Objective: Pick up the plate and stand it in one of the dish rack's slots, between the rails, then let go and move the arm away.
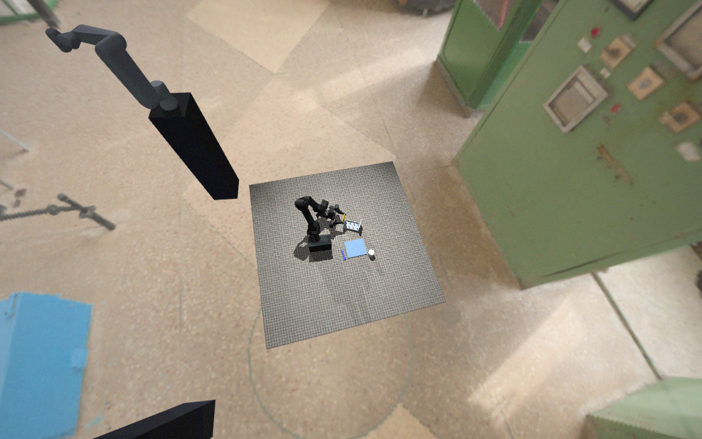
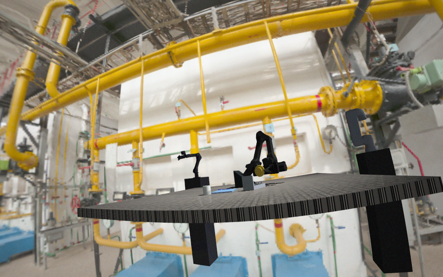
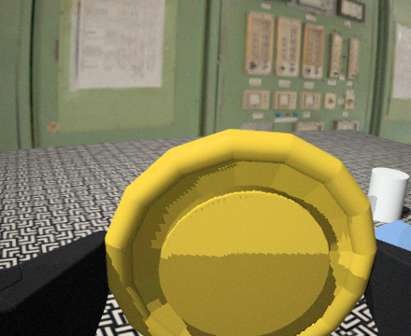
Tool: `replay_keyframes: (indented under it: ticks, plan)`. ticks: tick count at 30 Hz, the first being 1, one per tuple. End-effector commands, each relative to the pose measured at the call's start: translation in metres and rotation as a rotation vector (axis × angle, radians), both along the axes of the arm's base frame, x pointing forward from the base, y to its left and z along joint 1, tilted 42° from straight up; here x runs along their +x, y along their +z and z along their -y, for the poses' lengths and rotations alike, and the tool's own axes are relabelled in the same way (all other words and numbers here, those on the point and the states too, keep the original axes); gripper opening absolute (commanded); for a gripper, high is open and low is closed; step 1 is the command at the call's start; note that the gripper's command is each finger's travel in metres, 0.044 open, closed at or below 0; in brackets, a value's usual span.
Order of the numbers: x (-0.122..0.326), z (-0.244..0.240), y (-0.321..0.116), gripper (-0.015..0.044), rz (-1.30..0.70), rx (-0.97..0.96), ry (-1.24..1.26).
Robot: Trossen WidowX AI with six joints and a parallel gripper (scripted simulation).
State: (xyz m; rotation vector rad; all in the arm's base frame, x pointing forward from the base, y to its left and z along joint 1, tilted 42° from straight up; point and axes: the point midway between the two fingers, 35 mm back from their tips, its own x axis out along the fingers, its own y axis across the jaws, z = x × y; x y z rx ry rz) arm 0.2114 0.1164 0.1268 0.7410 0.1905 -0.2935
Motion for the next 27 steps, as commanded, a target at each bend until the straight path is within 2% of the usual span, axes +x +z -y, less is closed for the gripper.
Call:
replay_keyframes:
  ticks: [1, 27]
  plan:
    - [-0.002, 0.002, 0.000, 0.0000, 0.016, -0.008, -0.002]
    - [0.018, -0.015, -0.029, 0.0000, 0.017, 0.006, 0.000]
